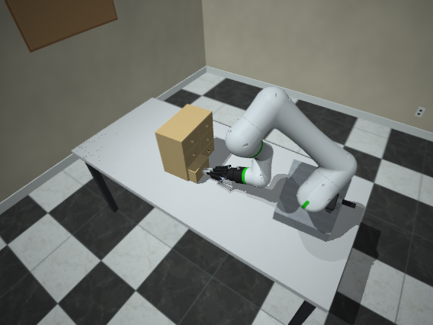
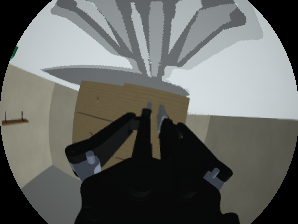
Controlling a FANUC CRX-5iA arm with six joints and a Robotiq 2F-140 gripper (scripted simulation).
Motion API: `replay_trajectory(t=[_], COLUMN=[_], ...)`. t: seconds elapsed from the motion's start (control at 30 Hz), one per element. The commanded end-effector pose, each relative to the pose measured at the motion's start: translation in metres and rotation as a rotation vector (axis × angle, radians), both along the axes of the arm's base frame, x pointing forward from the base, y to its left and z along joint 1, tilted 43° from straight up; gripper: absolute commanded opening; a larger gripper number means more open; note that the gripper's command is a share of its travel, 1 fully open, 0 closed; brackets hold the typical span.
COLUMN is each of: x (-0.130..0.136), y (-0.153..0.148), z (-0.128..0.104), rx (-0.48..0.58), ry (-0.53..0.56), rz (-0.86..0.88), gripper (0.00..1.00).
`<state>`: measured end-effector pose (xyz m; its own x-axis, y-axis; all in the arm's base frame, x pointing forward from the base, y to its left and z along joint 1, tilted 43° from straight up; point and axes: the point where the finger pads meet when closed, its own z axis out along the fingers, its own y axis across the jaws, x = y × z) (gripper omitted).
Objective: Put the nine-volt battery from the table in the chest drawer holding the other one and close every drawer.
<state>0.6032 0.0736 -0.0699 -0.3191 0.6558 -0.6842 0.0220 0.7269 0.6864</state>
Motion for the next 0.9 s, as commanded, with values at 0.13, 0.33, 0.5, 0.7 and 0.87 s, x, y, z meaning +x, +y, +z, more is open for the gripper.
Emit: replay_trajectory(t=[0.13,0.33,0.5,0.7,0.87], x=[-0.0044,-0.0078,-0.0092,-0.0097,-0.0097], y=[0.0000,0.0001,0.0001,0.0001,0.0001], z=[0.0000,0.0000,0.0000,0.0000,0.0000], rx=[0.000,0.000,0.000,0.000,0.000], ry=[0.000,0.000,0.000,0.000,0.000], rz=[0.000,0.000,0.000,0.000,0.000], gripper=[0.08,0.08,0.08,0.08,0.08])
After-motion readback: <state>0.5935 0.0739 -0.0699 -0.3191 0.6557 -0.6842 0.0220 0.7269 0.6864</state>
